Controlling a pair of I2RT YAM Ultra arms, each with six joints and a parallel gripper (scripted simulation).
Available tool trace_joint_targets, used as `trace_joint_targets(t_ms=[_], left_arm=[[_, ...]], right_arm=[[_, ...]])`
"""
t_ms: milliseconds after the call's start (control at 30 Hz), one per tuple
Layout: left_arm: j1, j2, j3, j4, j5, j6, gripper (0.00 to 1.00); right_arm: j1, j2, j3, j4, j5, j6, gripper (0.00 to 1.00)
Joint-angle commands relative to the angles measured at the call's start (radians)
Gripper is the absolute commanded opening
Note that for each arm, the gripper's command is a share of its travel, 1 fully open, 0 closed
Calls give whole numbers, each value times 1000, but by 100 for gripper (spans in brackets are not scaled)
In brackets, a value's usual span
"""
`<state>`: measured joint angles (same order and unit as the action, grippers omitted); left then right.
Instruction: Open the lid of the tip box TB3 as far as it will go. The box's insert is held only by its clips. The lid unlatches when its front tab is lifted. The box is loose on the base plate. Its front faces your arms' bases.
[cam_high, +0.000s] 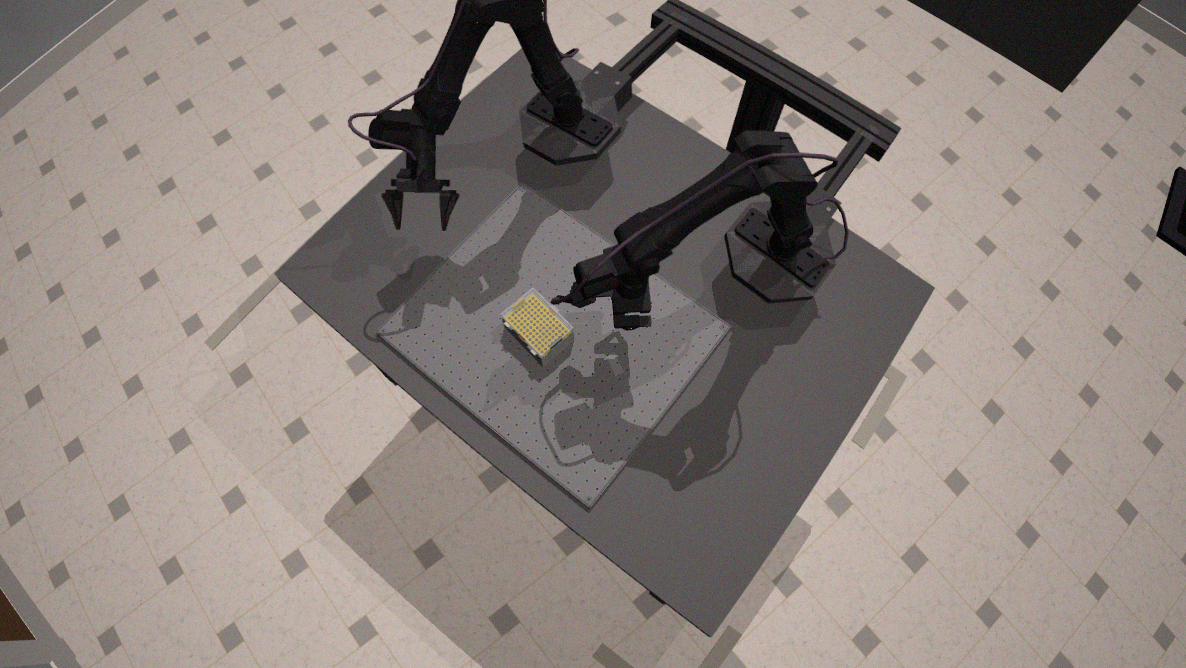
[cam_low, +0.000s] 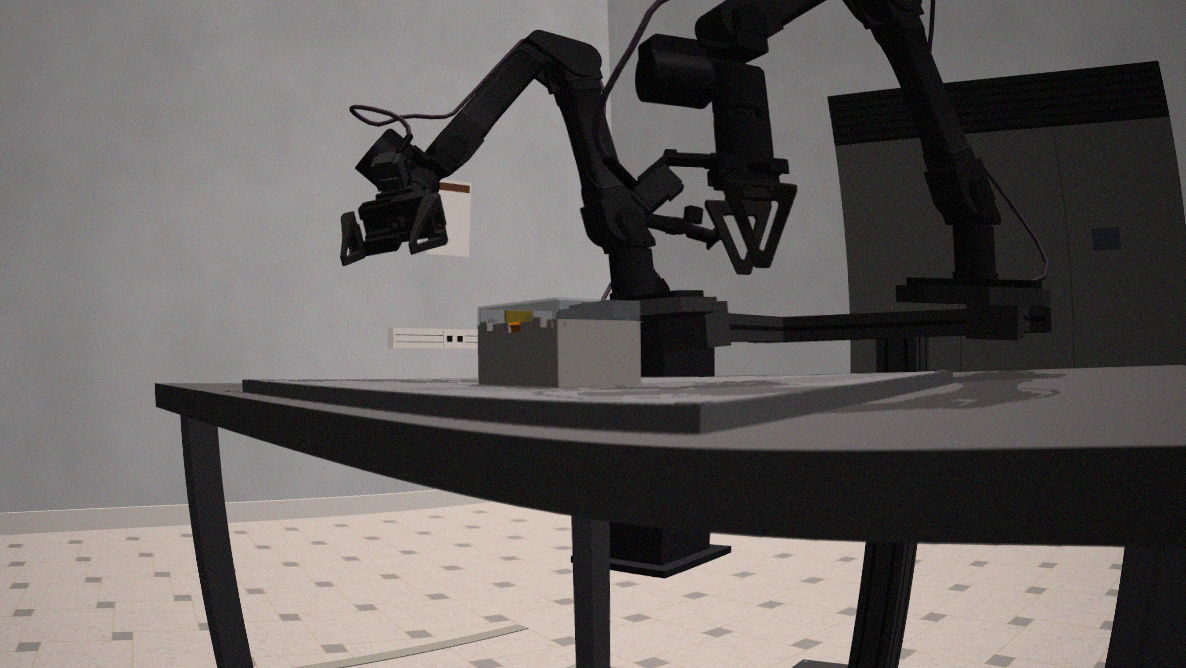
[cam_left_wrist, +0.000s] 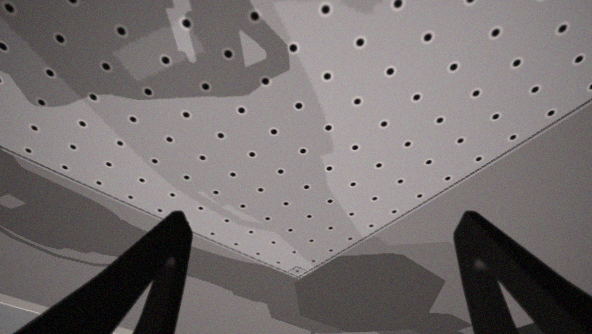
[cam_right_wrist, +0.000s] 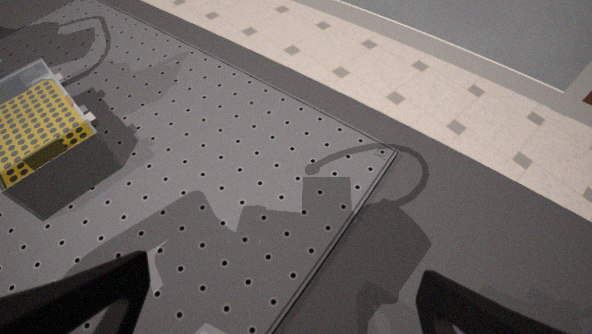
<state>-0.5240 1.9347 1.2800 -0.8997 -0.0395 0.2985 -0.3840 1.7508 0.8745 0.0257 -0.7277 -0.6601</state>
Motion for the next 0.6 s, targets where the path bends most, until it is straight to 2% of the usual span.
trace_joint_targets(t_ms=[0,567], left_arm=[[-2,-19,14,3,2,0,100],[-1,-9,5,1,0,0,100]], right_arm=[[1,-9,8,-6,-11,-1,100],[0,-7,5,4,-1,0,100]])
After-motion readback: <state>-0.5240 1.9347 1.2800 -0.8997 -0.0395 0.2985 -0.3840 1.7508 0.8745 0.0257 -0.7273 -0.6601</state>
